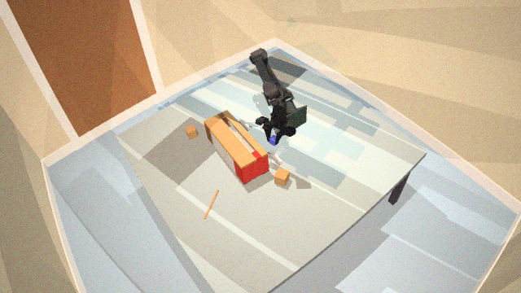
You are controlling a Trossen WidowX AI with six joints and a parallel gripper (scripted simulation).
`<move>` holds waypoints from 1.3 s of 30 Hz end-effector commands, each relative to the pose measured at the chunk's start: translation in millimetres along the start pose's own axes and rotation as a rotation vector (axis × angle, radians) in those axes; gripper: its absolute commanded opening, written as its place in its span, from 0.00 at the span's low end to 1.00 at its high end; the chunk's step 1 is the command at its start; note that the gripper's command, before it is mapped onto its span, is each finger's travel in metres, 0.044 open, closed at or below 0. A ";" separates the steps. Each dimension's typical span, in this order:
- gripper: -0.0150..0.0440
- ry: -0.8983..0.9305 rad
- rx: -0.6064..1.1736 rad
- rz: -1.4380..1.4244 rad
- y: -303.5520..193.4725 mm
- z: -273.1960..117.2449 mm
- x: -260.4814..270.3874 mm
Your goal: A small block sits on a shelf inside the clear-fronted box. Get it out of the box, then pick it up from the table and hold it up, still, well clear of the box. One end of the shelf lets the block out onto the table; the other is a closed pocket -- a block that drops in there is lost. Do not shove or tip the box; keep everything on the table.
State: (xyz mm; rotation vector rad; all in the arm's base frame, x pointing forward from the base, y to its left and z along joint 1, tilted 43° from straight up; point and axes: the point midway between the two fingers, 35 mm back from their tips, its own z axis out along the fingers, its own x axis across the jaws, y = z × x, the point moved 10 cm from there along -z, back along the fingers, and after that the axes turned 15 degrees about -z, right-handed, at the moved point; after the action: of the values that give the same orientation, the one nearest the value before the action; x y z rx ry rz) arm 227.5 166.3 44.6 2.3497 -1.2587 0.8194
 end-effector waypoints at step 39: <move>0.25 -0.062 0.053 -0.166 3.9 -28.5 7.9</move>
State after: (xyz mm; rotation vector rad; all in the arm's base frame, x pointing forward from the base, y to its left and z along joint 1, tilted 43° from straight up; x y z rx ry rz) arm 218.8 174.9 71.8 2.4959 -1.0684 0.7467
